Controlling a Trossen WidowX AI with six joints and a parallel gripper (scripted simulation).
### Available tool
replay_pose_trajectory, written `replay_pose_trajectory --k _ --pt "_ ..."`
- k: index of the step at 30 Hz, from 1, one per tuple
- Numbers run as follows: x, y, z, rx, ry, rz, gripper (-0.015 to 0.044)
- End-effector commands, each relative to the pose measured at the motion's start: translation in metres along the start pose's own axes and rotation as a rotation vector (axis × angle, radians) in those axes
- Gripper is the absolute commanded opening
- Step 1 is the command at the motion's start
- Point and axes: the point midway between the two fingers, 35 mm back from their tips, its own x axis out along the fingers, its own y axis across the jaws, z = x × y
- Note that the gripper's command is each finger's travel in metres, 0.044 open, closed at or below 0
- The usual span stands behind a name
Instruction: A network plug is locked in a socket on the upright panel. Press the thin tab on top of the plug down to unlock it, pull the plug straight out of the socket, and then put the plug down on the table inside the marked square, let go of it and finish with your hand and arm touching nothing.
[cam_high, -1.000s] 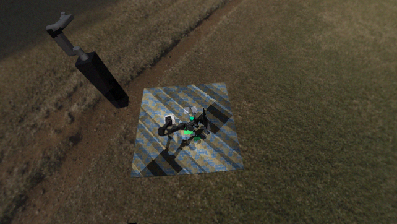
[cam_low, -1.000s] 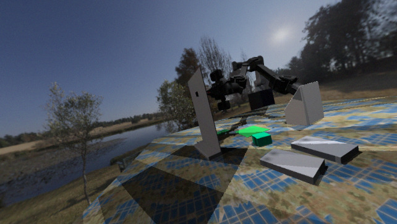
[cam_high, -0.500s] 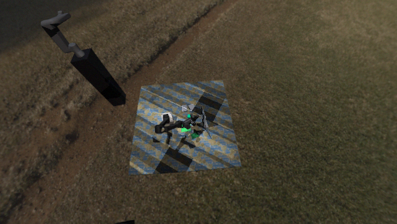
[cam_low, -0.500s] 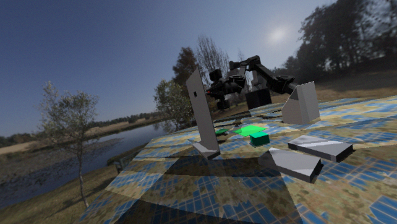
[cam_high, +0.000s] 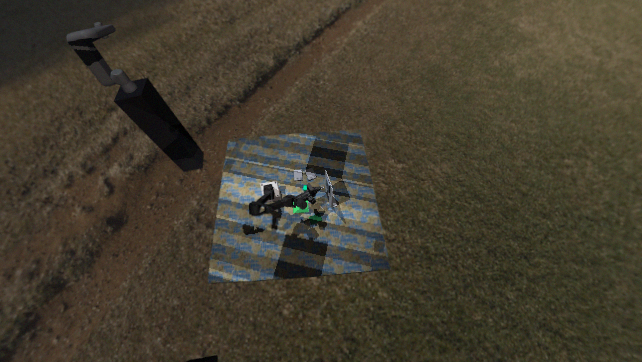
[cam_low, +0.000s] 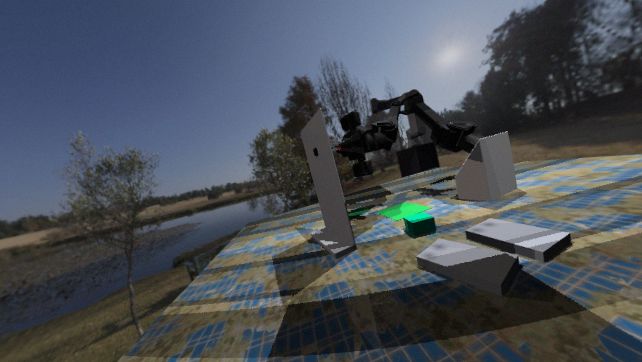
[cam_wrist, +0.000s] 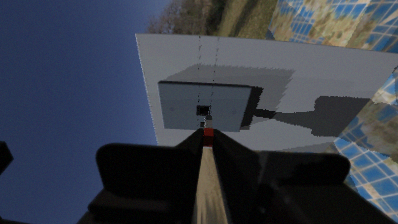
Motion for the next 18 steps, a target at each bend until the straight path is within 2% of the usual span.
replay_pose_trajectory --k 1,18 --pt "-0.0023 0.0002 -0.0010 -0.003 0.003 0.002 0.0000" --pt "-0.0104 0.0002 -0.0023 -0.003 0.004 0.002 0.0000"
